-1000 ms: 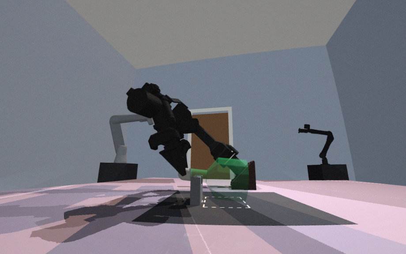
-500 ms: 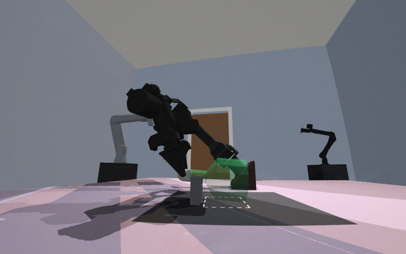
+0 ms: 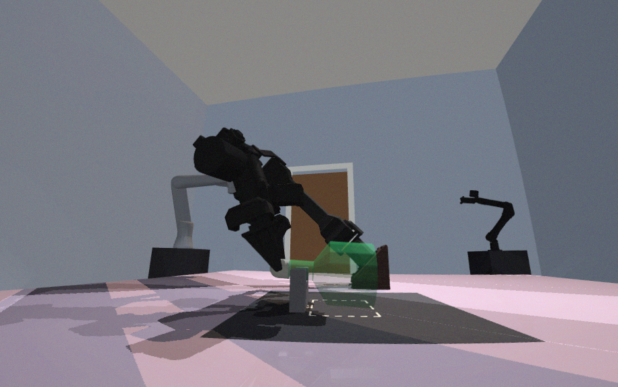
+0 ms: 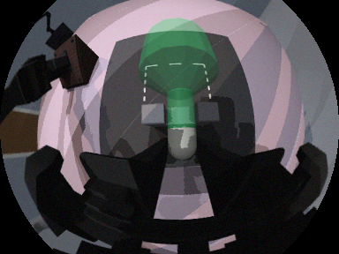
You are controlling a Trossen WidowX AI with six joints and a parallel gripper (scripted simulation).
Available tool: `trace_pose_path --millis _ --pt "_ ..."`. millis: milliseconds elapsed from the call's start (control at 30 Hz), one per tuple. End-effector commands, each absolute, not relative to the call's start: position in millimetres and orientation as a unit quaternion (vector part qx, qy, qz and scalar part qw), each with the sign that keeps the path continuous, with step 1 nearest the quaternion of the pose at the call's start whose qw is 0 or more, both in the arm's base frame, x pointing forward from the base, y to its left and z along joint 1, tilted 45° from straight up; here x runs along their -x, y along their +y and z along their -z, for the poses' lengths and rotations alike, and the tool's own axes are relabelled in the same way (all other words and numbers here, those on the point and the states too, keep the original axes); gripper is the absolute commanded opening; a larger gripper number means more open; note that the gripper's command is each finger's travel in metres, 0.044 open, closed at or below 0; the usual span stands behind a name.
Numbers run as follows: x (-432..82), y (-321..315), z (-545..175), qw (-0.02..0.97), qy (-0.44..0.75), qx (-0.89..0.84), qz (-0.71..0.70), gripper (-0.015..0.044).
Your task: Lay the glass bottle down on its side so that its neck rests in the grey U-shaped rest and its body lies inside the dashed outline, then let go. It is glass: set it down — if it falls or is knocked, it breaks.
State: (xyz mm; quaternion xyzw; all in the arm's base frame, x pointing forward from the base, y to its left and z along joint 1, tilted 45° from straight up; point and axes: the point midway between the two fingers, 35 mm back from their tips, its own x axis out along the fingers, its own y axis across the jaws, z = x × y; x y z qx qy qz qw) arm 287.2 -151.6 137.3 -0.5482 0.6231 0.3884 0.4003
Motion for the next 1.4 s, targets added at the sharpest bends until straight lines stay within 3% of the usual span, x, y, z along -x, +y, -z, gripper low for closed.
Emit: trace_pose_path --millis 0,700,1100,1367 --pt "-287.7 -149.2 -133.3 0.402 0.622 0.547 -0.39 0.0122" --pt "-287.1 -153.1 -136.0 0.397 0.626 0.55 -0.385 0.0122" --pt "-287.1 -153.1 -136.0 0.397 0.626 0.55 -0.385 0.0437" --pt "-291.3 -112.7 -160.2 0.292 0.679 0.596 -0.315 0.044"
